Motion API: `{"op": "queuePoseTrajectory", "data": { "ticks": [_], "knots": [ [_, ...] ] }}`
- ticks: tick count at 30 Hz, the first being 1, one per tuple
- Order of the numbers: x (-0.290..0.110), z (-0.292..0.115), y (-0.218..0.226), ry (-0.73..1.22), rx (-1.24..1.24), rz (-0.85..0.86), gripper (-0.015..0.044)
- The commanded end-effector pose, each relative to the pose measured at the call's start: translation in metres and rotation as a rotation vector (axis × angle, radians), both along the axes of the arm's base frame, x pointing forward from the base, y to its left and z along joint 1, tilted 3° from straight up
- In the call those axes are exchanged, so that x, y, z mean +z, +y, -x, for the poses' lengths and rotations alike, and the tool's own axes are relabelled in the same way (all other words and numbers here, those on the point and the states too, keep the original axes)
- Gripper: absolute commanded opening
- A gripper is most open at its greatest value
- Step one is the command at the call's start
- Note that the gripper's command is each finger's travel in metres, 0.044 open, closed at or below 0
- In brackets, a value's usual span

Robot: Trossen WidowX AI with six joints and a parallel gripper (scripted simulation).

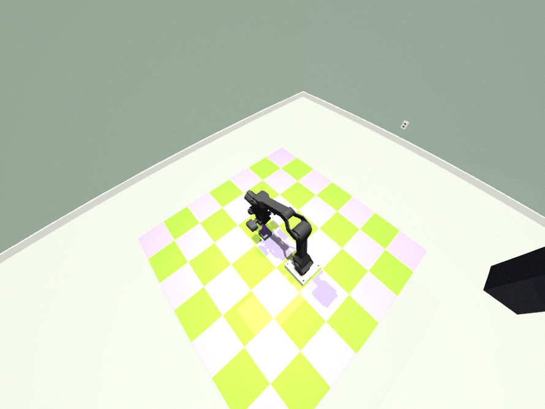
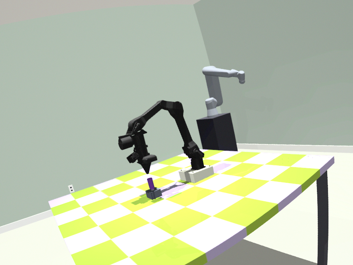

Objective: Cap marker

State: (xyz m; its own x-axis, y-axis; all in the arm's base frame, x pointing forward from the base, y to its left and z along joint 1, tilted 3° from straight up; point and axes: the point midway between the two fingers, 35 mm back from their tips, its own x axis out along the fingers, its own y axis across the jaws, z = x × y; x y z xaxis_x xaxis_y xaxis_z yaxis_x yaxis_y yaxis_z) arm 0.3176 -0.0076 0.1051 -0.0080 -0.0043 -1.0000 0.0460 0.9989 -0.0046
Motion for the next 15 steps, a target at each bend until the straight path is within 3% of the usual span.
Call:
{"op": "queuePoseTrajectory", "data": {
  "ticks": [1,15],
  "knots": [
    [-0.008,0.003,-0.001,0.008,0.008,0.004,0.0],
    [-0.029,0.003,-0.001,0.008,0.008,0.004,0.0]
  ]
}}
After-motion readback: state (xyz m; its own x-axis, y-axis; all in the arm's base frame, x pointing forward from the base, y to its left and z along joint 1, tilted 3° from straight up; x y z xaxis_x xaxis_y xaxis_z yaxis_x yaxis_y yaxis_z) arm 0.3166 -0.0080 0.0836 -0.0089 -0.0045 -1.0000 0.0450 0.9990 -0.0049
